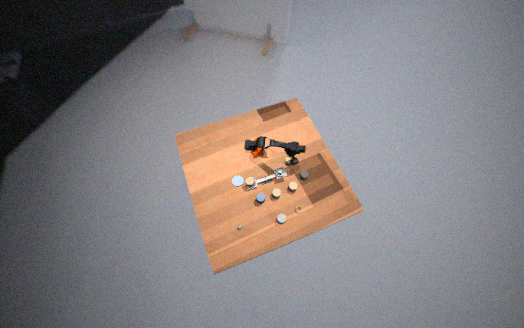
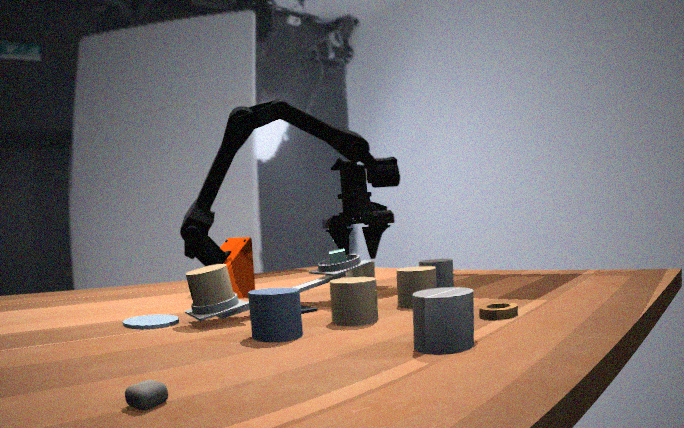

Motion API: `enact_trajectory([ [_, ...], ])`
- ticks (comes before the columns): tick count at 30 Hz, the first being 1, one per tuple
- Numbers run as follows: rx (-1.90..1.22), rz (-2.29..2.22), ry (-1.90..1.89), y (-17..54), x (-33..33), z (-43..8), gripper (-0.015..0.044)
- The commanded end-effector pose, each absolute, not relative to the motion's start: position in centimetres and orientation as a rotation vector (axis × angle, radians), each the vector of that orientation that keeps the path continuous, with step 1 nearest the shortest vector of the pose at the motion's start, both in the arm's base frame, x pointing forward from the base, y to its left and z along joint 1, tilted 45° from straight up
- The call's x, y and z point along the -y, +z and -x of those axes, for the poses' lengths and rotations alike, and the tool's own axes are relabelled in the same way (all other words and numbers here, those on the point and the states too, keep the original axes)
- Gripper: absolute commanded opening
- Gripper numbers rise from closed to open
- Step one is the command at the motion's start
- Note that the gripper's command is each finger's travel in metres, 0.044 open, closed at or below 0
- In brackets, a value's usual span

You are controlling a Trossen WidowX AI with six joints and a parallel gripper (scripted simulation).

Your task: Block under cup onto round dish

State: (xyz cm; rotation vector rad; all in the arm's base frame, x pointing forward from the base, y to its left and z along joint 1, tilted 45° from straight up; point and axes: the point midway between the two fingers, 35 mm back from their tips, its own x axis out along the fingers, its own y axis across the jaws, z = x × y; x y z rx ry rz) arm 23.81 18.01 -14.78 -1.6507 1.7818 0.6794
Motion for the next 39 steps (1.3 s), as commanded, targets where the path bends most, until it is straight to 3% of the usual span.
enact_trajectory([
  [1,-1.795,1.640,0.676,-14.2,-18.3,-23.7,0.0440],
  [8,-1.781,1.528,0.572,-12.3,-18.2,-25.7,0.0260],
  [26,-1.762,1.204,0.062,-1.5,-11.9,-32.2,0.0260],
  [39,-1.762,1.201,0.057,-2.7,-10.6,-32.1,0.0260],
])
